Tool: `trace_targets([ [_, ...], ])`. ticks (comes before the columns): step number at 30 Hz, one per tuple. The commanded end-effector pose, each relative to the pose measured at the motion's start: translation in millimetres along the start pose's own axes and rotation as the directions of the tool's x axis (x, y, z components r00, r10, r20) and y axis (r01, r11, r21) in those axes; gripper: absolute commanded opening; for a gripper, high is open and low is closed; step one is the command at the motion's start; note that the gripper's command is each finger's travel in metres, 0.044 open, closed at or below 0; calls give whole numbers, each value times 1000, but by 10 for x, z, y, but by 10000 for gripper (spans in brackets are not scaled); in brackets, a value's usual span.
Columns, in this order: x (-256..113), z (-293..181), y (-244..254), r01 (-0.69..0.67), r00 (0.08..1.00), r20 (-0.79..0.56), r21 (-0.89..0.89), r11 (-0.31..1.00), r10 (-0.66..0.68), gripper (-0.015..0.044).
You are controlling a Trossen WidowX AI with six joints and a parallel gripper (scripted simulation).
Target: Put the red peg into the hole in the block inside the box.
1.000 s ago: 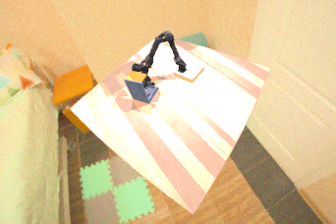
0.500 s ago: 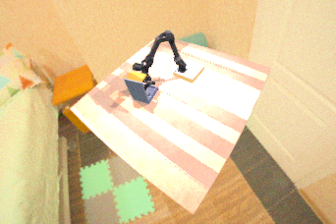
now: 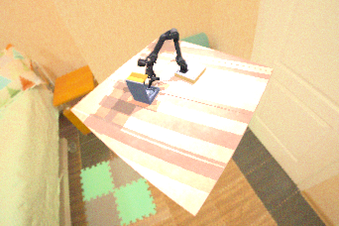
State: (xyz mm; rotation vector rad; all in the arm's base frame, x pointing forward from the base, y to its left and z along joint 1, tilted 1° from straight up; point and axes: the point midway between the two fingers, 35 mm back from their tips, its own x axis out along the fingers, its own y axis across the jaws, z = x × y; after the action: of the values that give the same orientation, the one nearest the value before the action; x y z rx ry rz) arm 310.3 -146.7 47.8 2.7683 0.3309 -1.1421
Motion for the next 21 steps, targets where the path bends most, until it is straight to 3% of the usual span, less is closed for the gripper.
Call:
trace_targets([
  [1, -68, 59, -29, 9, 1000, 3, -1, 1000, -9, 272],
  [8, -420, 41, 24, 9, 1000, 10, -3, 1000, -9, 440],
  [21, -1083, 0, -36, 9, 1000, 8, -1, 1000, -9, 440],
])
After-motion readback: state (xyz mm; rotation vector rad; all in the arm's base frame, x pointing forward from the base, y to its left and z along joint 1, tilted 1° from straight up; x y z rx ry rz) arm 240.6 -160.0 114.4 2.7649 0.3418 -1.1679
